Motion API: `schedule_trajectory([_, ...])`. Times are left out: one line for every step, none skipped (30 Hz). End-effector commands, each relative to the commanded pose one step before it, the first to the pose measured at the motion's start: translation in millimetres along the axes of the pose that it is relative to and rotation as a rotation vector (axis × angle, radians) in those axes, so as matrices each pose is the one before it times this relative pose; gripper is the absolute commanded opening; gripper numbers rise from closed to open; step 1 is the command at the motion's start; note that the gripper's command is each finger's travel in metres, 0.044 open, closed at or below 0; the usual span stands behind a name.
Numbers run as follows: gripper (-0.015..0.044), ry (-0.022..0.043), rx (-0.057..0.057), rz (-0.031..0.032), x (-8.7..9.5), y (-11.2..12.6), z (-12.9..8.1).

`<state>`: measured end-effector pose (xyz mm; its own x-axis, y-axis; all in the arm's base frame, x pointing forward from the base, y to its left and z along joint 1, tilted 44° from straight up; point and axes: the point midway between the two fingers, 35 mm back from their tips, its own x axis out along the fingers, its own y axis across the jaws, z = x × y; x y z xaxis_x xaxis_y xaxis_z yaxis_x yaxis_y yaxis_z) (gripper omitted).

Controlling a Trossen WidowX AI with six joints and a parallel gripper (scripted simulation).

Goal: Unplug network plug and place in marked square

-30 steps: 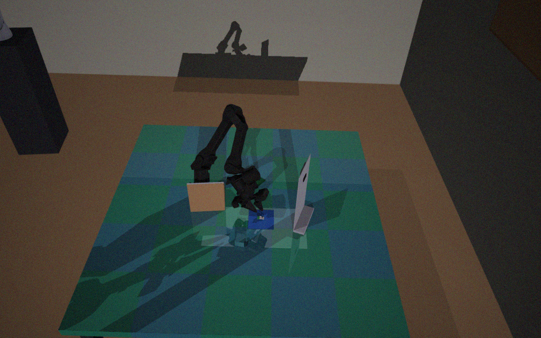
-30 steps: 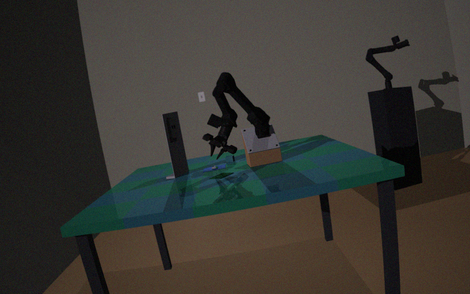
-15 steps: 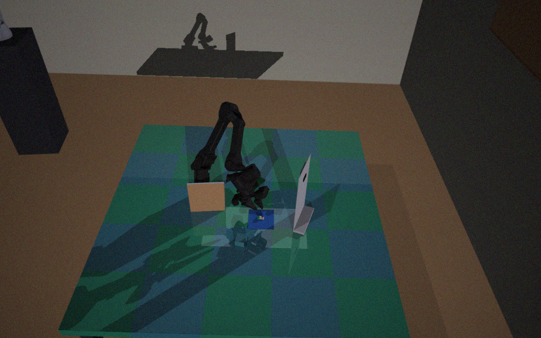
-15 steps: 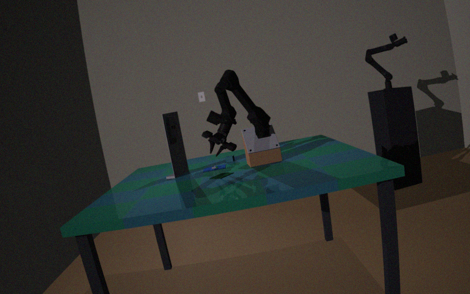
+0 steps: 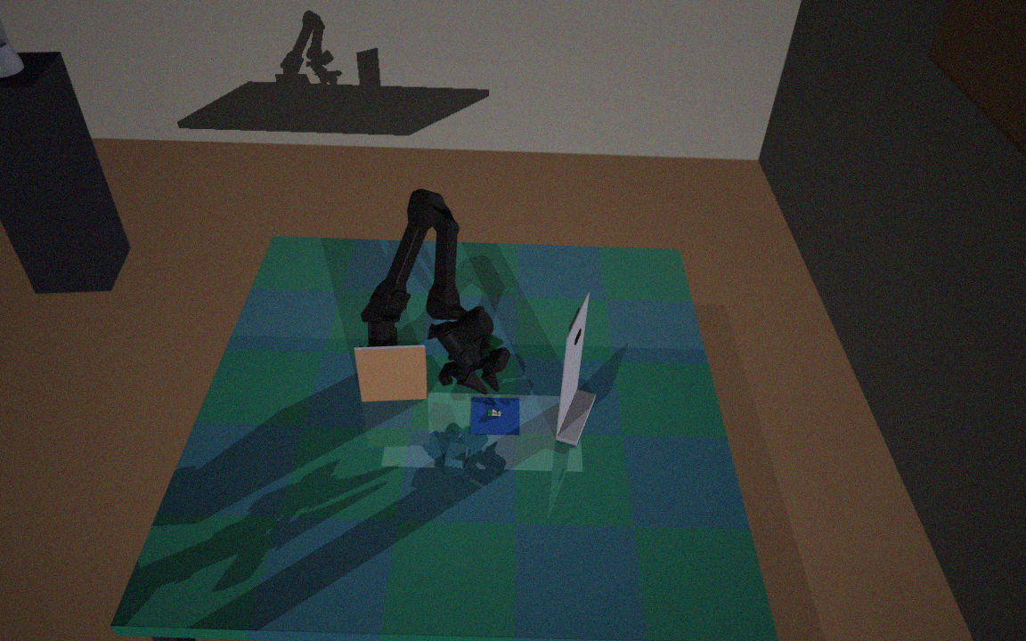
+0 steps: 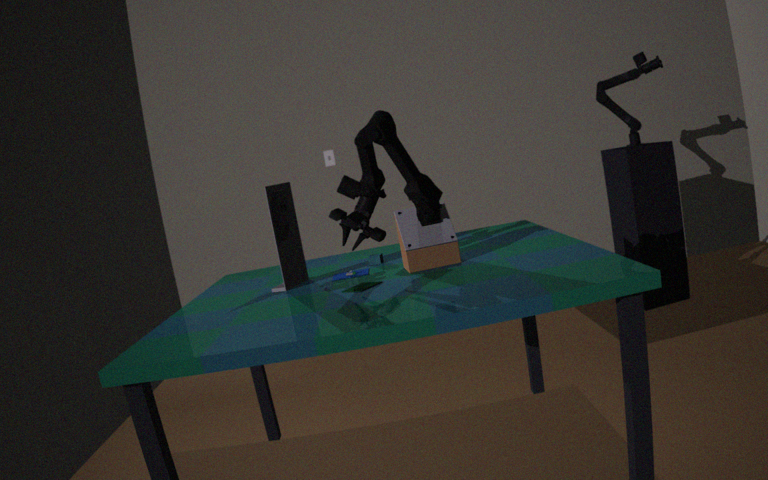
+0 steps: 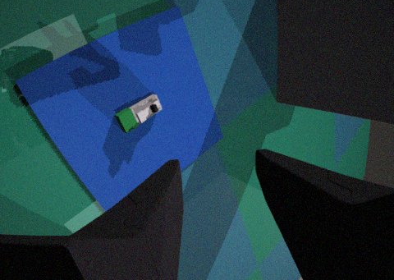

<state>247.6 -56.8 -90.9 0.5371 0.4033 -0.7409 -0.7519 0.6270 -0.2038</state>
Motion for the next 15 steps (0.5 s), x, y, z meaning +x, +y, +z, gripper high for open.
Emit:
schedule_trajectory([0.0156,-0.0046,-0.0086,-0.00701,-5.07,-5.17,1.15])
schedule_trajectory([0.0156,-0.00007,0.0,-0.00006,-1.03,-0.53,0.02])
schedule_trajectory([0.0156,-0.00007,0.0,-0.00007,-1.03,-0.52,0.02])
schedule_trajectory([0.0156,-0.00008,0.0,-0.00007,-1.04,-0.52,0.02])
schedule_trajectory([0.0156,-0.00009,0.0,-0.00008,-1.05,-0.51,0.03])
schedule_trajectory([0.0156,-0.0001,0.0,-0.00008,-1.05,-0.51,0.03])
schedule_trajectory([0.0156,-0.00011,0.0,-0.00008,-1.06,-0.5,0.04])
schedule_trajectory([0.0156,-0.00012,0.0,-0.00009,-1.07,-0.49,0.04])
schedule_trajectory([0.0156,-0.00012,0.0,-0.00009,-1.07,-0.49,0.04])
schedule_trajectory([0.0156,-0.00013,0.0,-0.0001,-1.08,-0.48,0.05])
schedule_trajectory([0.0156,-0.00014,0.0,-0.0001,-1.08,-0.48,0.05])
schedule_trajectory([0.0156,-0.00015,0.0,-0.00011,-1.09,-0.47,0.06])
schedule_trajectory([0.0156,-0.00016,0.0,-0.00011,-1.1,-0.47,0.06])
schedule_trajectory([0.0156,-0.00017,0.0,-0.00012,-1.1,-0.46,0.07])
schedule_trajectory([0.0156,-0.00017,0.0,-0.00012,-1.11,-0.45,0.07])
